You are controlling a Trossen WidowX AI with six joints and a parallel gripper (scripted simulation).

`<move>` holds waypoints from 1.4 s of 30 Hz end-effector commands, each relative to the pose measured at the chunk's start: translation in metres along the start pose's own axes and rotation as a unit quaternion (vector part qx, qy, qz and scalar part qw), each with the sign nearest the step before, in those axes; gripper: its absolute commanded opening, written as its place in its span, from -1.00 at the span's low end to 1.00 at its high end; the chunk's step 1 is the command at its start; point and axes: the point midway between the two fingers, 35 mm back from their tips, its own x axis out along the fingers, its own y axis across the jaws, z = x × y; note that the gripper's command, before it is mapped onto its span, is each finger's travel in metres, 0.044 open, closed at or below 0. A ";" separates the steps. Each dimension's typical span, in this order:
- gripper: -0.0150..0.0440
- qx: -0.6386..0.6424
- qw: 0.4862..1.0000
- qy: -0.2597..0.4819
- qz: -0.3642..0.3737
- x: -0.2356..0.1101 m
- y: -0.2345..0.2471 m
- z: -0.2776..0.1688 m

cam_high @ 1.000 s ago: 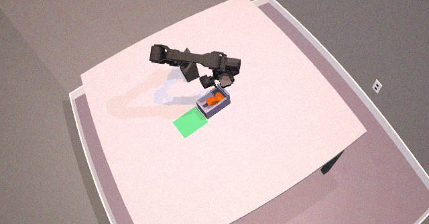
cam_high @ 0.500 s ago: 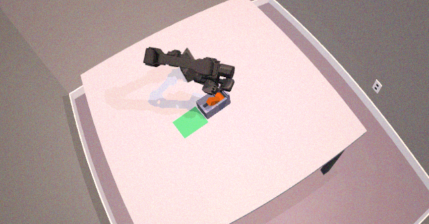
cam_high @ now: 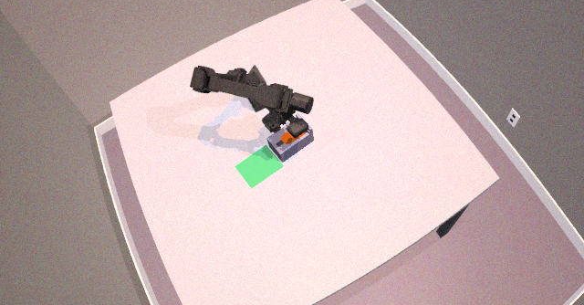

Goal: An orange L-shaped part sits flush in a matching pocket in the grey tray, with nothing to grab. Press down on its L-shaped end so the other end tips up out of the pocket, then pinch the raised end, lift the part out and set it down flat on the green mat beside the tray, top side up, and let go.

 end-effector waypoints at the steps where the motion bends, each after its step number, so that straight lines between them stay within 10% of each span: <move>1: 0.46 0.012 1.000 -0.003 -0.001 0.015 -0.001 0.002; 42: 0.37 0.014 1.000 -0.002 -0.002 0.073 -0.001 0.003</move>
